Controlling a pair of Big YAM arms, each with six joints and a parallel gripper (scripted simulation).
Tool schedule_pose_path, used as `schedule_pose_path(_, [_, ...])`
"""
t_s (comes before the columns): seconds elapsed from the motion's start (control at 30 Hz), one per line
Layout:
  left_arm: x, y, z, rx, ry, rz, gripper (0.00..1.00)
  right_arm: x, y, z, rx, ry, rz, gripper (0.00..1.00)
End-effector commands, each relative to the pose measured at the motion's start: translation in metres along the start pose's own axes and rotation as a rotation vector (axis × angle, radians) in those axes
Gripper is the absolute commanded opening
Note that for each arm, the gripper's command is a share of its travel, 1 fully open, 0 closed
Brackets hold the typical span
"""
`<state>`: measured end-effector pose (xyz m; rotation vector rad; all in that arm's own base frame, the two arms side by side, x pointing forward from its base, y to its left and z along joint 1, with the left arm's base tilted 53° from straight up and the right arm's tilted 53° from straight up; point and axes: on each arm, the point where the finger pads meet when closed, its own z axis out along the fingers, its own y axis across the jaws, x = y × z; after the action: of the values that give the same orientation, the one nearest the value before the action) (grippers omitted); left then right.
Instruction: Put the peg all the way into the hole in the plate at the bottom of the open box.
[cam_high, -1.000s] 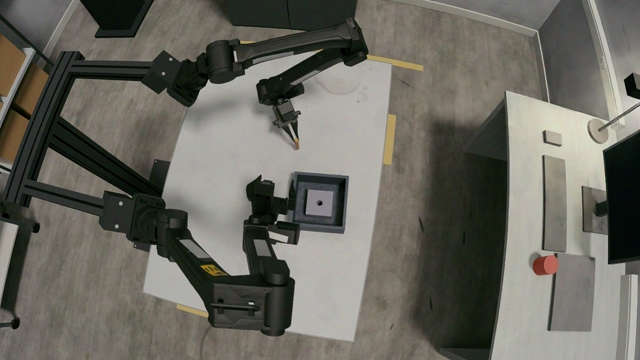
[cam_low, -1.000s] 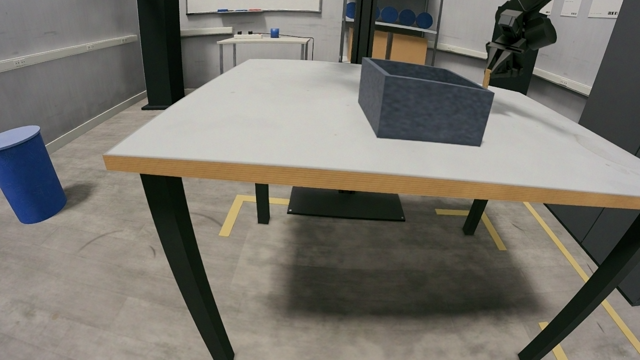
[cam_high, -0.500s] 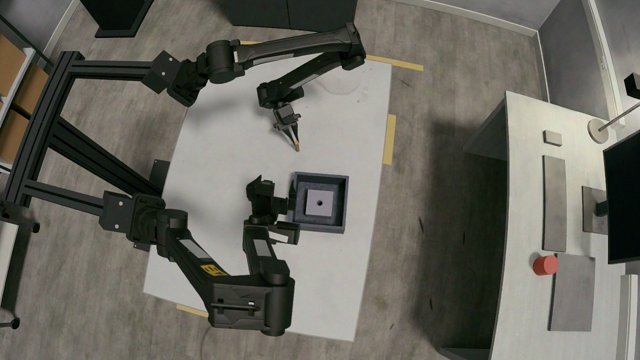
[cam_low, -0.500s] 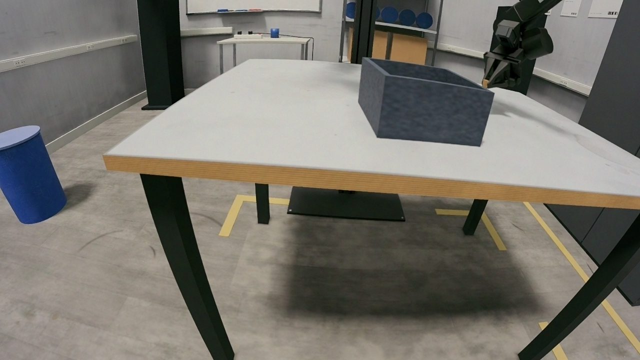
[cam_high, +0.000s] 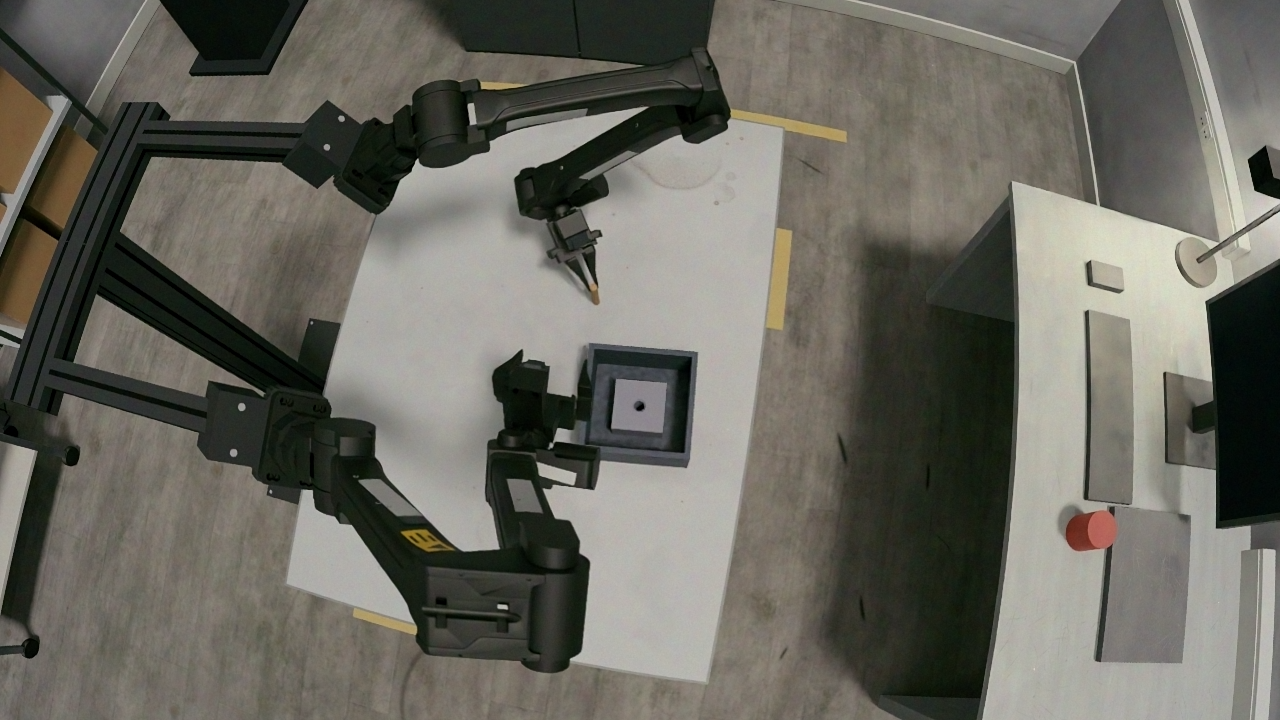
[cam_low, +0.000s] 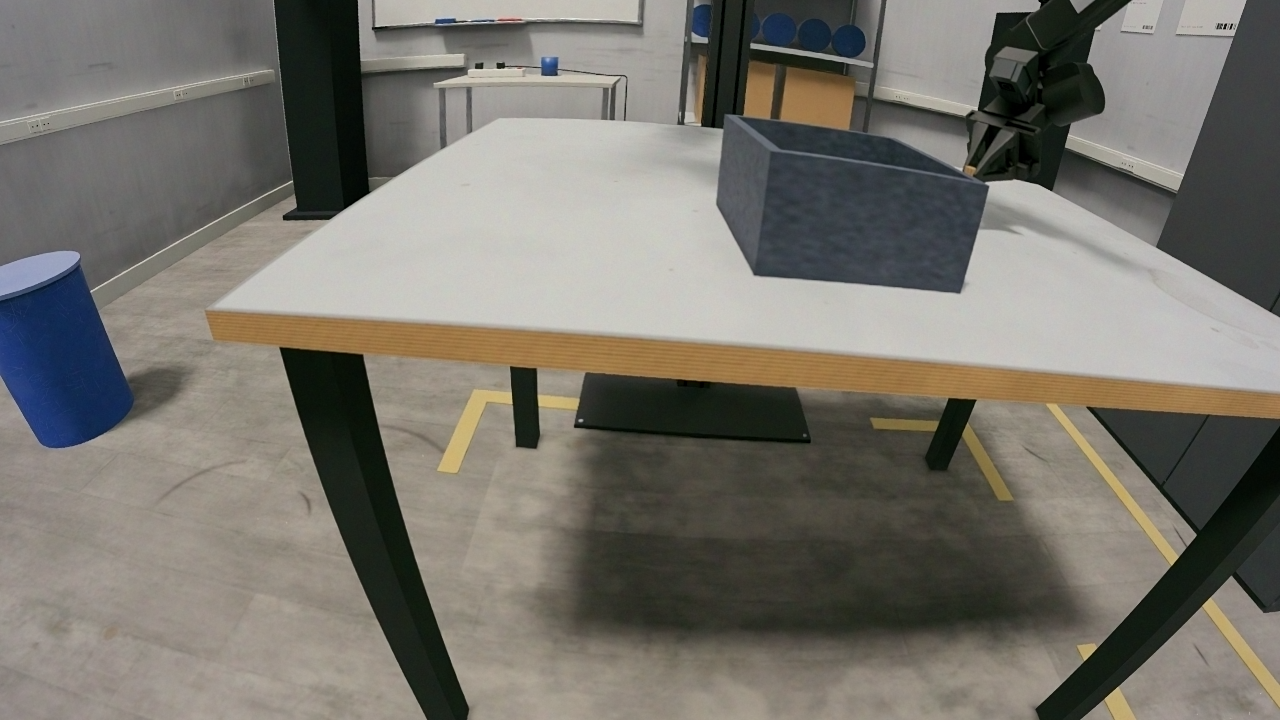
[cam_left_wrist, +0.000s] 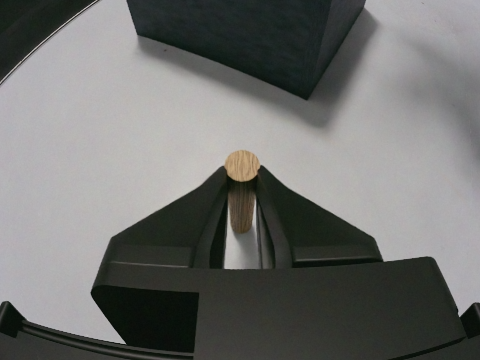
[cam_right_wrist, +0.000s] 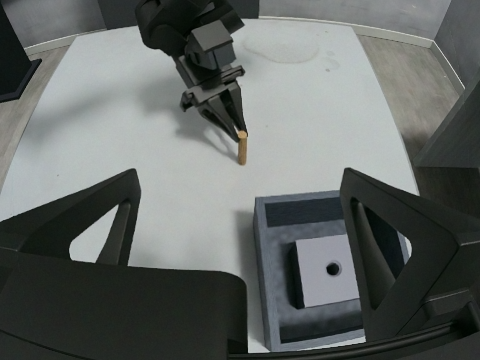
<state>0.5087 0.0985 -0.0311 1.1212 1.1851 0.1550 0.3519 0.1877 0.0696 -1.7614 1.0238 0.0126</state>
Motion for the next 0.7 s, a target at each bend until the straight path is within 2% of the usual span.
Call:
schedule_pose_path(0.0, [0.0,-0.017,0.003,0.017,0.005,-0.05,0.06,-0.003,0.003,-0.001,0.0,-0.002,-0.003,1.0])
schedule_pose_path(0.07, [-0.008,-0.002,-0.004,0.007,0.009,-0.04,0.06,-0.003,0.003,-0.001,0.0,-0.002,-0.003,1.0])
schedule_pose_path(0.23, [-0.004,-0.007,-0.004,0.011,0.011,-0.047,0.06,-0.003,0.003,-0.001,0.0,-0.002,-0.003,1.0])
schedule_pose_path(0.27, [-0.004,-0.007,-0.004,0.011,0.011,-0.047,0.17,-0.003,0.003,-0.001,0.0,-0.002,-0.003,1.0])
schedule_pose_path(0.37, [-0.004,-0.006,-0.004,0.01,0.01,-0.044,0.2,-0.003,0.003,-0.001,0.0,-0.002,-0.003,1.0])
schedule_pose_path(0.67, [-0.002,0.0,-0.001,0.002,0.005,-0.016,0.2,-0.003,0.003,-0.001,0.0,-0.002,-0.003,1.0])
